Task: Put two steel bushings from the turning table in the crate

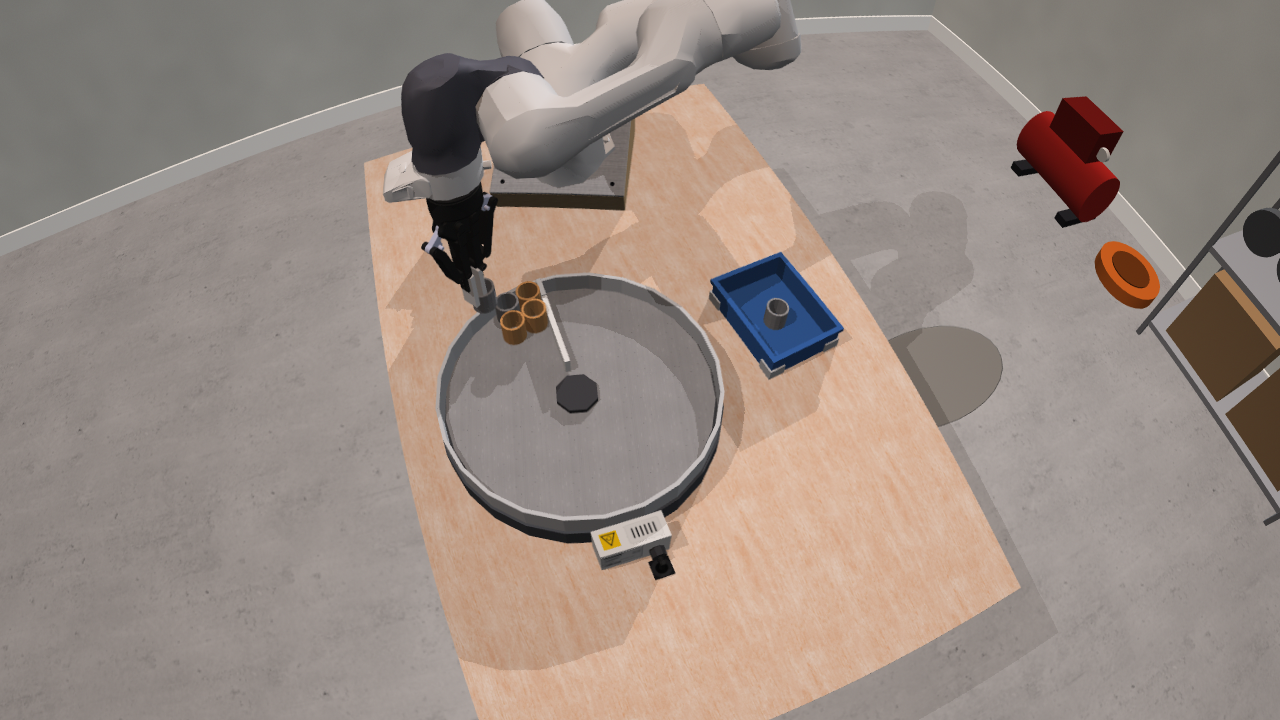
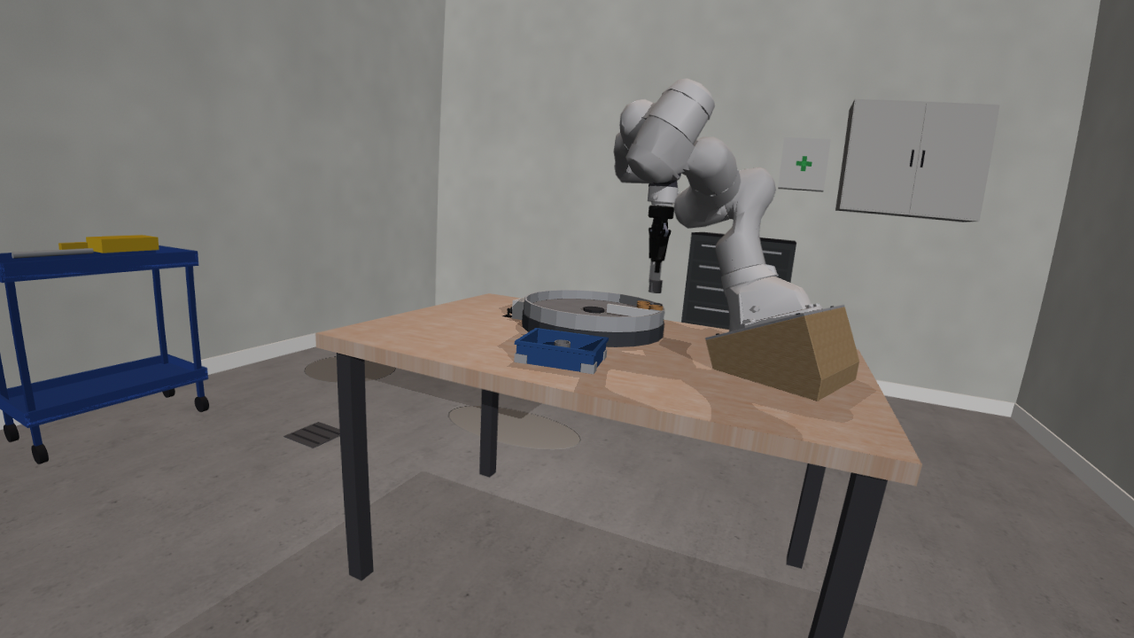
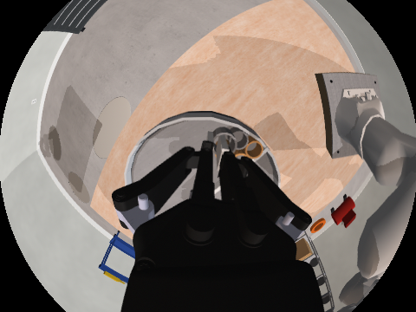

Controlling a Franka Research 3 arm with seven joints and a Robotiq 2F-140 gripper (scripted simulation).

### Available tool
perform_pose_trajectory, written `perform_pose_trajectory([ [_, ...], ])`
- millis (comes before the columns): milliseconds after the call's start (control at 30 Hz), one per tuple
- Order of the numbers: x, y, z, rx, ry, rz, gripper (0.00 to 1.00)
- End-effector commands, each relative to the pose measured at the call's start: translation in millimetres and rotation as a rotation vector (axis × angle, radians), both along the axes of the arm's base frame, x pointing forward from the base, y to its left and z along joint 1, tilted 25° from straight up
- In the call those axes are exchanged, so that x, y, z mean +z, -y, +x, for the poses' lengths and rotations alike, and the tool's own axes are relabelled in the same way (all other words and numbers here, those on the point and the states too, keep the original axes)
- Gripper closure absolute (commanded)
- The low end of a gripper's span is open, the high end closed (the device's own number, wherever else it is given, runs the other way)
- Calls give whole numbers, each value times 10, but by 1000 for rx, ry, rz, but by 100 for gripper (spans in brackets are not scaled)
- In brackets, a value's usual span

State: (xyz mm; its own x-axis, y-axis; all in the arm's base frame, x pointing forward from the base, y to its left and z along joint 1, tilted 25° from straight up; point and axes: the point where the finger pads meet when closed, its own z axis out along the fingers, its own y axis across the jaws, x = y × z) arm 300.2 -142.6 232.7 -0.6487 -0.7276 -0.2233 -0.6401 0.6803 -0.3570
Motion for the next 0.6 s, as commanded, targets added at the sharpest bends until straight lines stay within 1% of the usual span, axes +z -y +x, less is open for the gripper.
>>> perform_pose_trajectory([
  [0, 10, 1, -1, -6, 0, 1, 100],
  [300, 11, -16, 0, 6, -3, -1, 100],
  [567, 14, -94, 4, 60, -15, -12, 100],
])
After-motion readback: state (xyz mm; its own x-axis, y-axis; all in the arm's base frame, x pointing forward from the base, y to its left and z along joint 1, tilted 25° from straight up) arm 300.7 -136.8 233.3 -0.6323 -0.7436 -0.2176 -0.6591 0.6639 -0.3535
